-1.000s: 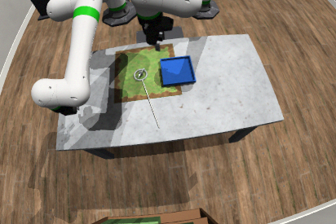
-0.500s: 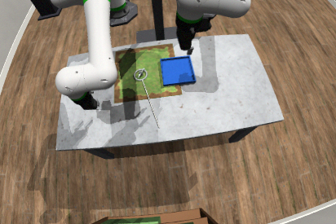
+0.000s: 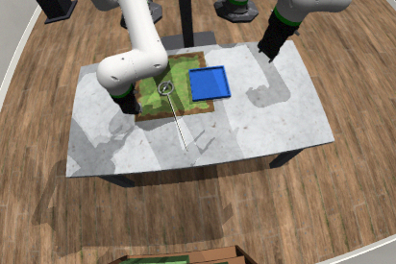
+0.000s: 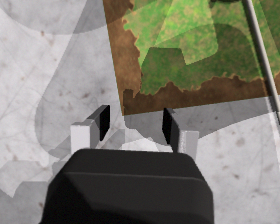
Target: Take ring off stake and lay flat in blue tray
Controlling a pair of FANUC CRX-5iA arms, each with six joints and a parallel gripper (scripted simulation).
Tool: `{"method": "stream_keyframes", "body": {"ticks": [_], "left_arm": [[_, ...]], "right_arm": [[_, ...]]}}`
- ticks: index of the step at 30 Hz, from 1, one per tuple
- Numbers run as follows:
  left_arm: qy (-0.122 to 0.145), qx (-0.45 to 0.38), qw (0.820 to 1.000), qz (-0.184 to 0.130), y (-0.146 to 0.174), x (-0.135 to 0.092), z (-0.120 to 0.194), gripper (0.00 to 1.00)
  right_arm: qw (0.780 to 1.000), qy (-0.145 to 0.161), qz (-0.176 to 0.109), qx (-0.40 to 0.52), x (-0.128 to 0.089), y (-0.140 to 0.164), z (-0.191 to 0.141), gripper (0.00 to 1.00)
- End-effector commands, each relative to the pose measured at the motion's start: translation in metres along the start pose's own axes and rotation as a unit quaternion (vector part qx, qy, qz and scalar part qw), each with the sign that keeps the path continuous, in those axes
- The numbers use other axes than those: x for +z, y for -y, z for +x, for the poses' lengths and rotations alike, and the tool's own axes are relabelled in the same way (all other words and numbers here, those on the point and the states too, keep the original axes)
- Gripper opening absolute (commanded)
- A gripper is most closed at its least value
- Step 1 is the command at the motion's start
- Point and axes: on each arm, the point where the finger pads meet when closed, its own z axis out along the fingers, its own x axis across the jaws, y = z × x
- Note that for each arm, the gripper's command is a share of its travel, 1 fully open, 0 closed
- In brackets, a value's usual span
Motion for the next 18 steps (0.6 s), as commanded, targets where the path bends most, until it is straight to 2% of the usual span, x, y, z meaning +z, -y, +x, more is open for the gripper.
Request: {"method": "stream_keyframes", "body": {"ticks": [1, 3, 5, 6, 12, 18], "left_arm": [[-0.005, -0.092, 0.996, -0.011, 0.059, -0.014, 0.035, 1.00], [-0.006, -0.126, 0.992, -0.015, 0.082, -0.018, 0.044, 1.00], [-0.006, -0.126, 0.992, -0.015, 0.082, -0.018, 0.044, 1.00], [-0.007, -0.162, 0.987, -0.018, 0.115, -0.024, 0.057, 1.00], [-0.011, -0.270, 0.962, -0.028, 0.183, -0.034, 0.073, 1.00], [-0.013, -0.369, 0.928, -0.037, 0.256, -0.042, 0.082, 1.00]], "right_arm": [[0.999, -0.009, -0.017, 0.035, -0.001, 0.035, 0.035, 1.00], [0.999, -0.013, -0.018, 0.049, 0.000, 0.050, 0.046, 1.00], [0.999, -0.013, -0.018, 0.049, 0.000, 0.050, 0.046, 1.00], [0.997, -0.019, -0.019, 0.066, 0.002, 0.069, 0.059, 1.00], [0.994, -0.031, -0.019, 0.104, 0.007, 0.115, 0.084, 1.00], [0.989, -0.043, -0.018, 0.144, 0.013, 0.162, 0.101, 1.00]]}}
